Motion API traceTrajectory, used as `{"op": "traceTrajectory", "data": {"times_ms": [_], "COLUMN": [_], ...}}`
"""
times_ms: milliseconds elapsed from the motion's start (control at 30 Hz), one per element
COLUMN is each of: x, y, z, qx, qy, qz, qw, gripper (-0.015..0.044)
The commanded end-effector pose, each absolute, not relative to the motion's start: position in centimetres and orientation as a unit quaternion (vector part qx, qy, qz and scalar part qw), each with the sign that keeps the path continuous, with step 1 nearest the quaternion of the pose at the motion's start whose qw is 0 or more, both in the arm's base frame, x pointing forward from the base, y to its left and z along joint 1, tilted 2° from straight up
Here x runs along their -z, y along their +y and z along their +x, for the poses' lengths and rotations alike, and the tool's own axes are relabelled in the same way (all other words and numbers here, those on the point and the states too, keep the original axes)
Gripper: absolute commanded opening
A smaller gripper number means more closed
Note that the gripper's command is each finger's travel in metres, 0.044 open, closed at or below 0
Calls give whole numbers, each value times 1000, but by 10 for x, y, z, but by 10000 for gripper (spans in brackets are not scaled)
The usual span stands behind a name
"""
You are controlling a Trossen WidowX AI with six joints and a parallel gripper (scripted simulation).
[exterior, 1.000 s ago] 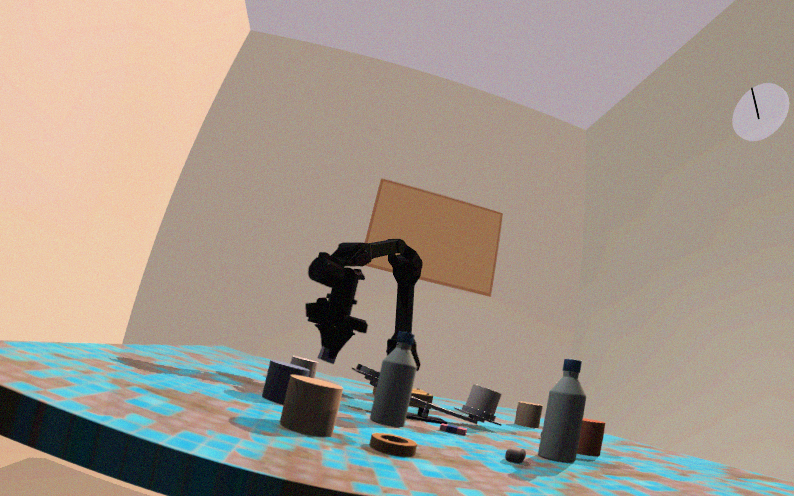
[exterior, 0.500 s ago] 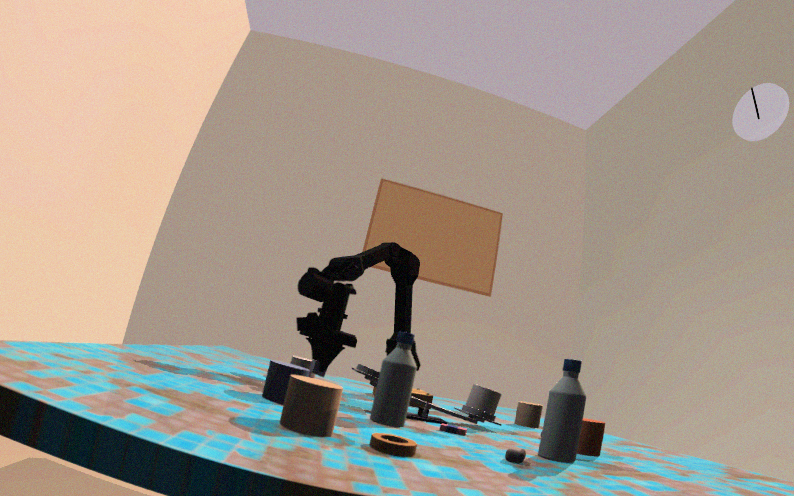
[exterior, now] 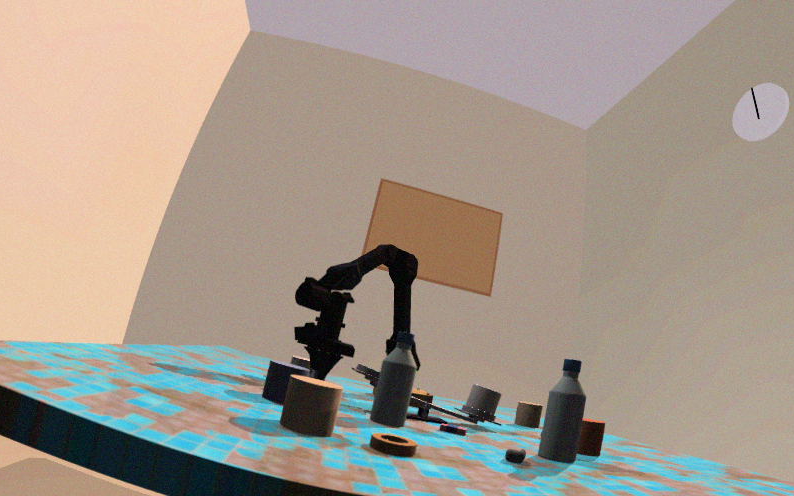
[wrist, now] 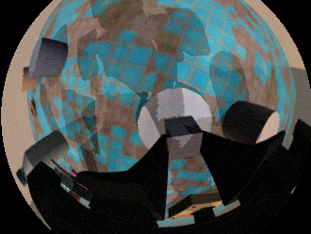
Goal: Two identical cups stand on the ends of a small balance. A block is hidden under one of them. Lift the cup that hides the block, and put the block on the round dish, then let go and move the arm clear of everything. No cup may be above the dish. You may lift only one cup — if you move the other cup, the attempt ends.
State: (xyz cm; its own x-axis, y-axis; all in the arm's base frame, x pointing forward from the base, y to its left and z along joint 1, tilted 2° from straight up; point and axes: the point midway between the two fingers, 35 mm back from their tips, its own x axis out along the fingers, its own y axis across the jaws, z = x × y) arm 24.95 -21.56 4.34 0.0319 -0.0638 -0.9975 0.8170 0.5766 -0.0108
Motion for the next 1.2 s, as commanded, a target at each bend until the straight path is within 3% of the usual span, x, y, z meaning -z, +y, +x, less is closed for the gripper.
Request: {"op": "traceTrajectory", "data": {"times_ms": [0, 200, 767, 900, 1167], "x": [-34, -27, -42, -87, -111], "y": [-215, -215, -216, -212, -211], "z": [249, 249, 250, 248, 247], "qx": [335, 335, 339, 336, 337], "qy": [610, 610, 608, 610, 609], "qz": [311, 311, 310, 311, 310], "qw": [647, 647, 647, 647, 648], "gripper": [0, 0, 440, 440, 440]}}
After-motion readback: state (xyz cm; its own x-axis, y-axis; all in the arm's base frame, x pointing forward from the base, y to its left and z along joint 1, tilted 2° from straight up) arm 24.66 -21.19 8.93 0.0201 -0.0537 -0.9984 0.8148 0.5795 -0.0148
